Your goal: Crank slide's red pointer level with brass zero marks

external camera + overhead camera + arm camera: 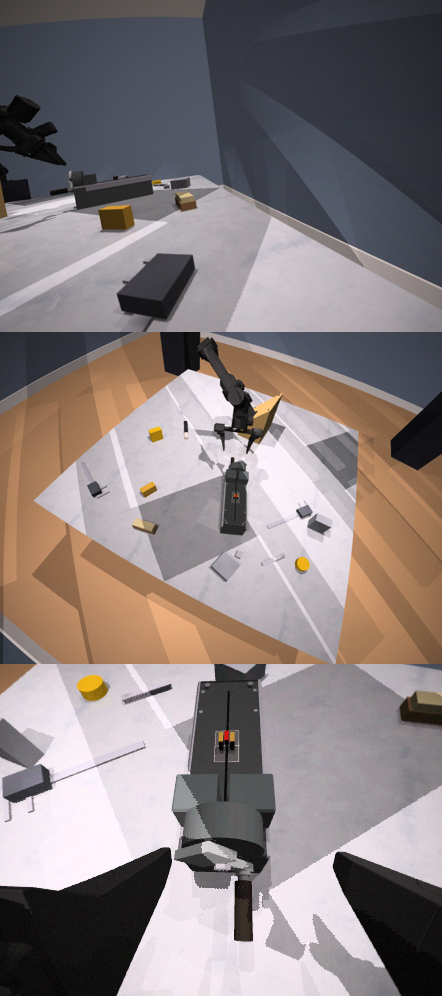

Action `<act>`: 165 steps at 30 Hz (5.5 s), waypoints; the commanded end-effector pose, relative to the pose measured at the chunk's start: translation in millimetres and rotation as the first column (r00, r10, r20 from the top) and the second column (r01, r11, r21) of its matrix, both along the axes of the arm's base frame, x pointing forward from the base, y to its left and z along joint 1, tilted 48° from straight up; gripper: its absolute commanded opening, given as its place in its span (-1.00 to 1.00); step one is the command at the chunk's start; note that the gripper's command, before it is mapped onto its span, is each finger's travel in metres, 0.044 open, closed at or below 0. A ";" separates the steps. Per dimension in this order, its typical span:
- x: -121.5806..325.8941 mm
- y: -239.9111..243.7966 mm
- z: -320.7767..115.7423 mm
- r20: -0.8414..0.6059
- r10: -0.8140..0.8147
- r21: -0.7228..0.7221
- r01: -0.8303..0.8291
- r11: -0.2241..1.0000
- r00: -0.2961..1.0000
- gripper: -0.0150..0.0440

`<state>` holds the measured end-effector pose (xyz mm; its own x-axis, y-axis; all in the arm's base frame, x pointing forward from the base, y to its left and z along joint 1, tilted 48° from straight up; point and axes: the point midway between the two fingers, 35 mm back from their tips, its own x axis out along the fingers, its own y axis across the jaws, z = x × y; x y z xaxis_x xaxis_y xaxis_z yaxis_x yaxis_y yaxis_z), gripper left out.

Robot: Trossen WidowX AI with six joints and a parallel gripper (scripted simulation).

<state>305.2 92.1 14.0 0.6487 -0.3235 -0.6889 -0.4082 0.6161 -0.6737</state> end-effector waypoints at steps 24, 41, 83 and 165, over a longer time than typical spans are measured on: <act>-4.0 -55.3 -48.1 -0.004 0.006 -0.005 -0.006 1.000 1.000 1.00; -4.6 -76.0 -66.1 -0.003 0.006 -0.006 -0.006 1.000 1.000 1.00; -7.0 -87.4 -75.6 -0.002 0.007 -0.009 -0.007 1.000 1.000 -0.49; -23.9 -63.1 -102.1 -0.002 0.007 -0.007 -0.007 1.000 1.000 -0.49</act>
<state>282.8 25.0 -87.3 0.6503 -0.3343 -0.6822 -0.3999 0.6129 -0.6815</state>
